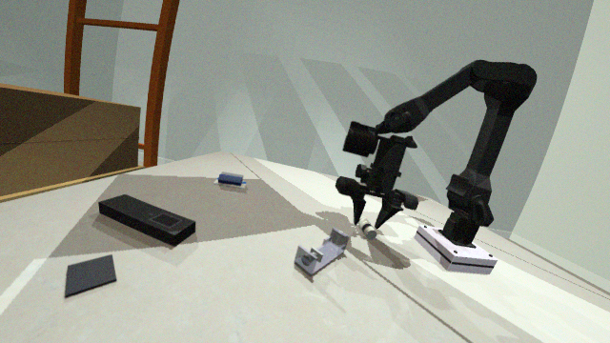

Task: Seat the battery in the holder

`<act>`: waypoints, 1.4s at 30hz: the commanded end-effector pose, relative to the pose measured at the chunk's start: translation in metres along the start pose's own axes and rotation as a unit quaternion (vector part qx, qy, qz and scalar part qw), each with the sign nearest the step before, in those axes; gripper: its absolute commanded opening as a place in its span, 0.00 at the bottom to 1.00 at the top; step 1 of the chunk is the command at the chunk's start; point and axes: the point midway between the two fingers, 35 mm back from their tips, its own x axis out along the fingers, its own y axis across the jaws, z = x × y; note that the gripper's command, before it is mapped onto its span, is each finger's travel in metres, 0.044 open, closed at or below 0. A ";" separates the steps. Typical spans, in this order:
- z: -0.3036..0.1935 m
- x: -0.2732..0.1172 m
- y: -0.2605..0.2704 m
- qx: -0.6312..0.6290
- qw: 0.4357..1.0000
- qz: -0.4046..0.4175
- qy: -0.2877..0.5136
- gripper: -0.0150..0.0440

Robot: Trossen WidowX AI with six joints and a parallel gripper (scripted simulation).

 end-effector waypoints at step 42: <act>-0.034 -0.053 0.047 0.118 0.993 -0.003 0.008 0.40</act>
